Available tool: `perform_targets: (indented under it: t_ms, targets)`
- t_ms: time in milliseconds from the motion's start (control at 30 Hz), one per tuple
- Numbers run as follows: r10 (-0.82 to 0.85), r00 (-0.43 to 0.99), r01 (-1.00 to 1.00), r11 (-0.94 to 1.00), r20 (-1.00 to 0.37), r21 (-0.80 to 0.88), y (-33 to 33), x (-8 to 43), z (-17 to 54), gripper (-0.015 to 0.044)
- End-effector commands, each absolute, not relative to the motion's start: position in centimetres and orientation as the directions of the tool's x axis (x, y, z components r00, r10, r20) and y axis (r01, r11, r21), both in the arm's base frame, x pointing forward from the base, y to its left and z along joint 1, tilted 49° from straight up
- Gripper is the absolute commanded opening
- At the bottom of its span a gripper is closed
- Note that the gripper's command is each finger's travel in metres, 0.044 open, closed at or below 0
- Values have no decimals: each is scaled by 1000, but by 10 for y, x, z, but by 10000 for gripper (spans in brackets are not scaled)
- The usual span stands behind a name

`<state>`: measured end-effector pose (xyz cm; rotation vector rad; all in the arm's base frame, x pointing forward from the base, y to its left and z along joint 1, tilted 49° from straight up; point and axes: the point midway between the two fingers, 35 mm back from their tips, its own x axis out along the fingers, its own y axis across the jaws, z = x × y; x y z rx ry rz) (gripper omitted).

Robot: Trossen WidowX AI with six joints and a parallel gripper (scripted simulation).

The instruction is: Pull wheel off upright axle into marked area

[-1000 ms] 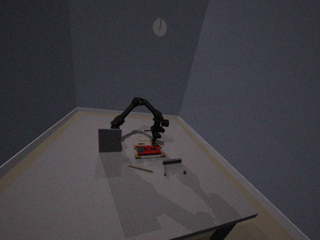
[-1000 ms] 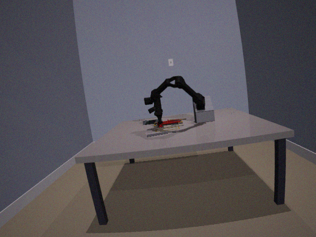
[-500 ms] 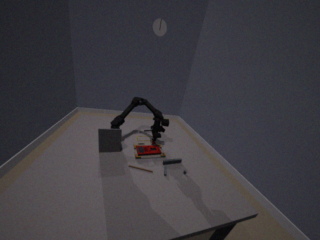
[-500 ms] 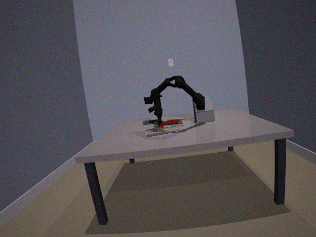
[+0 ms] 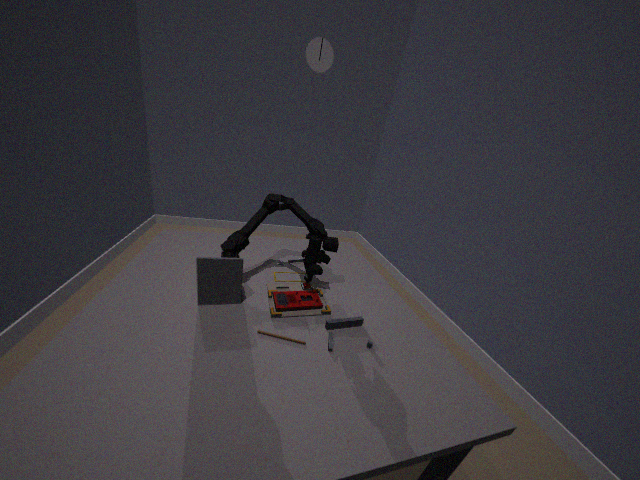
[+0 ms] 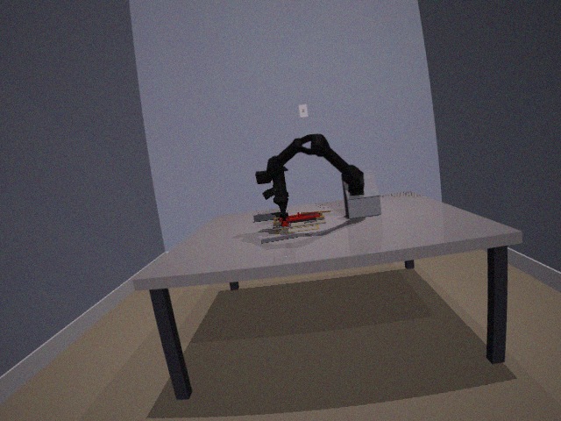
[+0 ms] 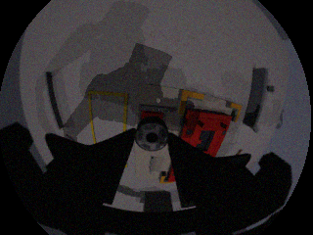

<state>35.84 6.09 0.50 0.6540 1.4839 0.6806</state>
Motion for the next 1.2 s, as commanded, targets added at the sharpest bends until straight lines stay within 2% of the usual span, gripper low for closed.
perform_targets:
  t_ms: [0, 1167]
  targets:
    - [750, -20, -12, 661, -661, 750, 59, 359, 6, 0]
    - [751, -20, -10, 660, -660, 751, 50, 359, 14, 0]
